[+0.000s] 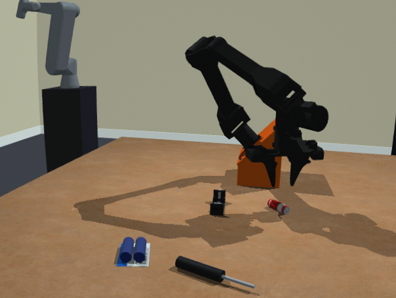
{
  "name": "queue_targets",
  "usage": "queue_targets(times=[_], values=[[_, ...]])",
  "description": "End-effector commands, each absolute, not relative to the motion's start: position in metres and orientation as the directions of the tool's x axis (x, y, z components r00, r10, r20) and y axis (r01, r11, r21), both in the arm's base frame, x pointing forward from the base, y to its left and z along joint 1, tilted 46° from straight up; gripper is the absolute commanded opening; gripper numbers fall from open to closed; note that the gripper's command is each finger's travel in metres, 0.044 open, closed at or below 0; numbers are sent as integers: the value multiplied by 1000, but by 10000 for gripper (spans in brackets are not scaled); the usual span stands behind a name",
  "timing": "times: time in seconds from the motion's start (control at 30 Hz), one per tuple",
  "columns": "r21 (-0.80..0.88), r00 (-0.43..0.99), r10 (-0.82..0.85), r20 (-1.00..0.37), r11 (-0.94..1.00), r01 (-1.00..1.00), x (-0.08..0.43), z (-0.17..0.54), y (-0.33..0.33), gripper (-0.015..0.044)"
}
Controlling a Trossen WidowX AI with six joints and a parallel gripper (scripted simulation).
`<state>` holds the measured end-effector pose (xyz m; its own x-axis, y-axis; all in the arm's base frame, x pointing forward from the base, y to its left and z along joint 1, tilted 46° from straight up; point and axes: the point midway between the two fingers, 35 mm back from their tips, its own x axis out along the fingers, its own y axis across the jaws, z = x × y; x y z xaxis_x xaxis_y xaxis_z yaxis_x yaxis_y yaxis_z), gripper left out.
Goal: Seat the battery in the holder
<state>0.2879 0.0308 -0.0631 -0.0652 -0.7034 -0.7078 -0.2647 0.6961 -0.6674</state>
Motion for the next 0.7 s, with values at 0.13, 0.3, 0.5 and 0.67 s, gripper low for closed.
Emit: queue_targets(times=[0.13, 0.3, 0.5, 0.67], values=[[-545, -53, -706, -707, 590, -596, 284, -68, 18, 229], [-545, -53, -706, -707, 590, -596, 284, -68, 18, 229], [-544, -53, -705, -707, 590, -596, 284, -74, 13, 229], [-544, -52, -705, -707, 590, -596, 284, -80, 7, 229]])
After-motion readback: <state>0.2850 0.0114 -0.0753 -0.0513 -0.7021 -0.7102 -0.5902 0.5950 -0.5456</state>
